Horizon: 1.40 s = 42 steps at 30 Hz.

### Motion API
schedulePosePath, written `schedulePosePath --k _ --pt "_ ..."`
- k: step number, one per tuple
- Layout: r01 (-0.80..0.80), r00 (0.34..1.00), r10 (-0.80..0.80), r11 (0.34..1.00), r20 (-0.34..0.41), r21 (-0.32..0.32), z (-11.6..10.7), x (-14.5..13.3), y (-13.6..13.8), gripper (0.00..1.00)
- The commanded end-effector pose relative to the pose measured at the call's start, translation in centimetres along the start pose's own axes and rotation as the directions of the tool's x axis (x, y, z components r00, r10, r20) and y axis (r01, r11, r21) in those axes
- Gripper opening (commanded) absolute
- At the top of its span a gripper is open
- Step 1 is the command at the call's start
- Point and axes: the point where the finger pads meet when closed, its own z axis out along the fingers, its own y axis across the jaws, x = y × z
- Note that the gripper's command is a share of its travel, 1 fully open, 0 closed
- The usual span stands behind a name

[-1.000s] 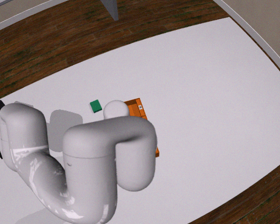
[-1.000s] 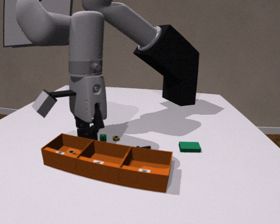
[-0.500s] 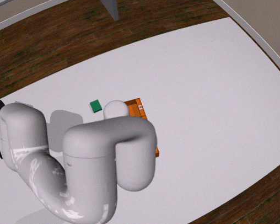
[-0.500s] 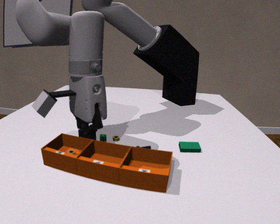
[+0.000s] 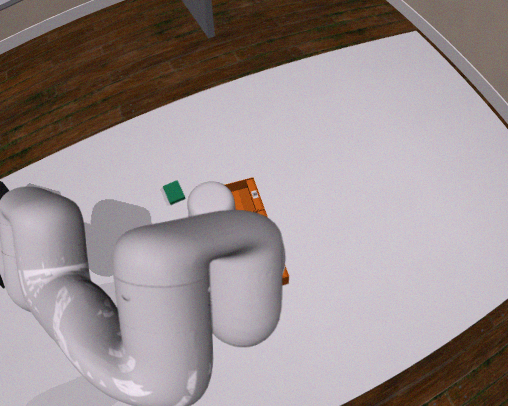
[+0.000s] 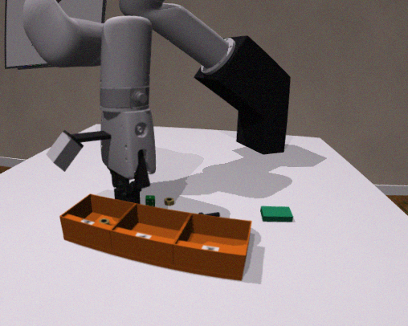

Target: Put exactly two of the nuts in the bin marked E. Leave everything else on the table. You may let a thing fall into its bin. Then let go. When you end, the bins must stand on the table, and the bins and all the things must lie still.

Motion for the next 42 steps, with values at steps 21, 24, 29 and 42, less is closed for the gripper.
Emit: schedulePosePath --k 21,24,29,42 --pt "0.000 1.000 0.000 1.000 -0.001 0.001 -5.7 0.0 0.0 0.00" --pt "0.000 1.000 0.000 1.000 -0.001 0.001 -6.0 0.0 0.0 0.00" --pt "0.000 1.000 0.000 1.000 -0.001 0.001 -6.0 0.0 0.0 0.00" --pt "-0.213 0.977 0.213 0.977 0.000 0.002 -6.0 2.8 -1.3 0.00"
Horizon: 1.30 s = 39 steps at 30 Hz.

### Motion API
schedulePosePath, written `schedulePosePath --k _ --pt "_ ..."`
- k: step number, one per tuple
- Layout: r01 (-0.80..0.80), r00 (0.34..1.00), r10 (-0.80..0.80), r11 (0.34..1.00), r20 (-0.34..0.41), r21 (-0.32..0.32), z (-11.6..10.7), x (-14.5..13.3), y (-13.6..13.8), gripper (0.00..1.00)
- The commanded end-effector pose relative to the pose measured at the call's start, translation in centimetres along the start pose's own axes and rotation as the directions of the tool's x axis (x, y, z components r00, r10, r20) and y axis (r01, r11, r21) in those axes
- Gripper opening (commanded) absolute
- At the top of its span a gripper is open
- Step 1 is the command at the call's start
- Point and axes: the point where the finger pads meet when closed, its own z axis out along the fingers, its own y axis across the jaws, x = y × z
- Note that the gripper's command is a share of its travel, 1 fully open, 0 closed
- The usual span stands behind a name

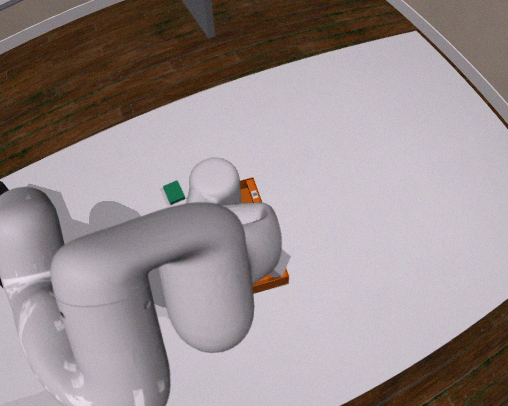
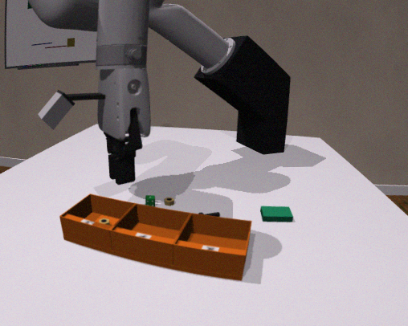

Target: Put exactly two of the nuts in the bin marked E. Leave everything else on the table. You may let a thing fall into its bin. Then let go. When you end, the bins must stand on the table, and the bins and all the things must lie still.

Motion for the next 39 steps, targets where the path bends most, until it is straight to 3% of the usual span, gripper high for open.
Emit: schedulePosePath --k 1,7,12,13,24,39 --pt "-0.157 0.988 0.157 0.988 -0.003 0.002 0.0 2.3 -1.3 0.00" --pt "-0.372 0.928 0.372 0.928 -0.002 0.005 -0.1 5.2 -3.0 0.00" --pt "-0.470 0.882 0.470 0.882 0.000 0.007 -0.1 5.2 -3.0 0.00" --pt "-0.556 0.831 0.556 0.831 0.001 0.005 -0.1 5.2 -3.0 0.00" --pt "-0.793 0.609 0.793 0.609 -0.002 0.005 -0.1 5.2 -3.1 0.00" --pt "-0.793 0.609 0.794 0.609 -0.002 0.005 -0.1 5.2 -3.1 0.00"
